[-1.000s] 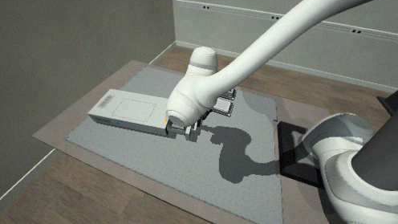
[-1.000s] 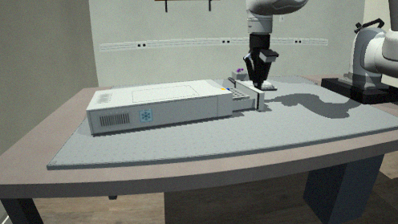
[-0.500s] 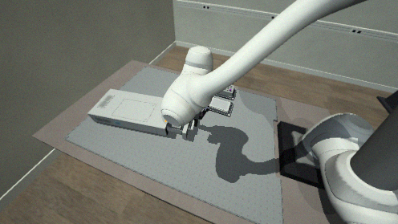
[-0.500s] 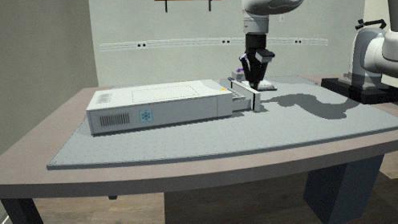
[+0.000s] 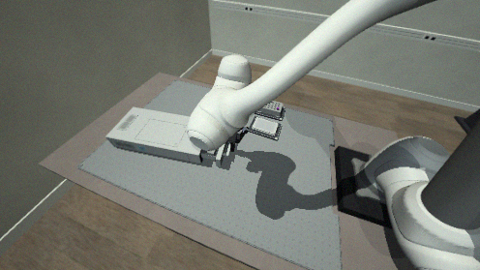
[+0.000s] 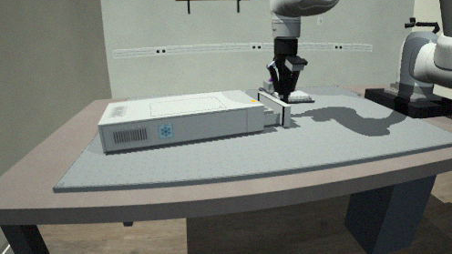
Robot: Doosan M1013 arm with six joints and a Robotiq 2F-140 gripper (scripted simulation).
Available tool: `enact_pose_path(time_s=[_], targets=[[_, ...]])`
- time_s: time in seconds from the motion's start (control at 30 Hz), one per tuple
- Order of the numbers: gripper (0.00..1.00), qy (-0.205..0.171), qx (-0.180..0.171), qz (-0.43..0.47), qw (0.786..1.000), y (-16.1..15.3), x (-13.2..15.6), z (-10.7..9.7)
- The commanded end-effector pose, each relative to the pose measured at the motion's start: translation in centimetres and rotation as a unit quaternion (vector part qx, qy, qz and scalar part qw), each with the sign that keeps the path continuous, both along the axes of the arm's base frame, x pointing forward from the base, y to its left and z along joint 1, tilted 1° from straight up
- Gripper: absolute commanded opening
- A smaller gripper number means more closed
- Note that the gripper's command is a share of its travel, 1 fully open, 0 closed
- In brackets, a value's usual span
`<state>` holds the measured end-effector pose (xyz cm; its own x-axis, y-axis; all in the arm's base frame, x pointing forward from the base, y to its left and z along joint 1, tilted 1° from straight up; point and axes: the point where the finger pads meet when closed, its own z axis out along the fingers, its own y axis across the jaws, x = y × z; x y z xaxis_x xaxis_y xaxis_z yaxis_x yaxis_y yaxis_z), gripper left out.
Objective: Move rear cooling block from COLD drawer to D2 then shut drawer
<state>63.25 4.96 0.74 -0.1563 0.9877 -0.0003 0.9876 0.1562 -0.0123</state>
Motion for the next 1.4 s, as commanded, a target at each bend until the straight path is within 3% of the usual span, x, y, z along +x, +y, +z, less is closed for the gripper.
enact_pose_path(time_s=[0.0,0.9,1.37], targets=[[0.1,-0.001,0.001,-0.001,1.0,0.4,0.4,0.1],[0.1,0.0,0.002,-0.001,1.0,0.9,3.7,0.0],[0.1,-0.001,0.001,-0.001,1.0,0.9,4.0,0.0]])
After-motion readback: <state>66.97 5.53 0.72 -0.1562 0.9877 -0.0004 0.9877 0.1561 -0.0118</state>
